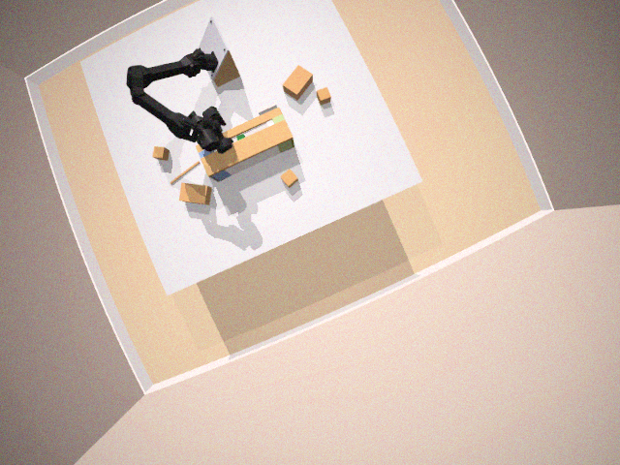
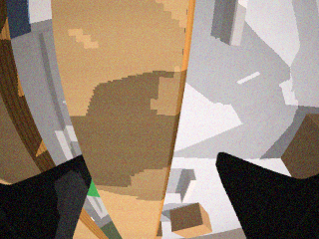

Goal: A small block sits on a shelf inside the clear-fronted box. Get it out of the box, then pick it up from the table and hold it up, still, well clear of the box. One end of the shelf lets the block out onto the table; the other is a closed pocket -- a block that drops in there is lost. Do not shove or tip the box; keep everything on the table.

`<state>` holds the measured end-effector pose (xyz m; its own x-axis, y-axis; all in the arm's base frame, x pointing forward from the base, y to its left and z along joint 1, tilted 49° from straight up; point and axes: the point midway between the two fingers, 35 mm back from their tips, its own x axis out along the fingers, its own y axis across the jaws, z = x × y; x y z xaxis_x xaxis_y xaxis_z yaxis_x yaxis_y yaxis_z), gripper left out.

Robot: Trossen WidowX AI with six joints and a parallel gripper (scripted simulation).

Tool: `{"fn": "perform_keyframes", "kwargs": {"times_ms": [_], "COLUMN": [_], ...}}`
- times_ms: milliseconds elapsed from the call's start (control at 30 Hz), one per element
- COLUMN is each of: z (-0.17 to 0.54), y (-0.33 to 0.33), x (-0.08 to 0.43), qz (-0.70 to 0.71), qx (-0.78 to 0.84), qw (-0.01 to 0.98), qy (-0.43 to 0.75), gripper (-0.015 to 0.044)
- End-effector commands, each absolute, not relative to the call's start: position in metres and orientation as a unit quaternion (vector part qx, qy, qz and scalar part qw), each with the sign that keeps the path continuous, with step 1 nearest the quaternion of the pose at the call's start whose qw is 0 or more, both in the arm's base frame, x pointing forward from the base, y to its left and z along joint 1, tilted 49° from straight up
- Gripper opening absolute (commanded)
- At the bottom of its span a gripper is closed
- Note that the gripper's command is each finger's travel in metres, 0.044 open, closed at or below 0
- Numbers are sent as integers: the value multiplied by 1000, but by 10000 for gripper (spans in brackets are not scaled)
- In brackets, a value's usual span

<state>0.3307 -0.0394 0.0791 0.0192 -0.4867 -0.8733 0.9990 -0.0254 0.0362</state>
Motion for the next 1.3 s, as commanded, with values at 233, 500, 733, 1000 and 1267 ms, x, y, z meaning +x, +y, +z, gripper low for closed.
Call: {"fn": "perform_keyframes", "kwargs": {"times_ms": [233, 500, 733, 1000, 1267], "z": [67, 61, 44, 25, 7], "y": [-52, -43, -28, -12, 4], "x": [327, 328, 329, 330, 331], "qz": [-612, -611, -611, -611, -611], "qx": [371, 373, 373, 373, 373], "qw": [609, 608, 608, 608, 608], "qy": [341, 343, 343, 344, 344], "gripper": [400, 400, 400, 400, 400]}}
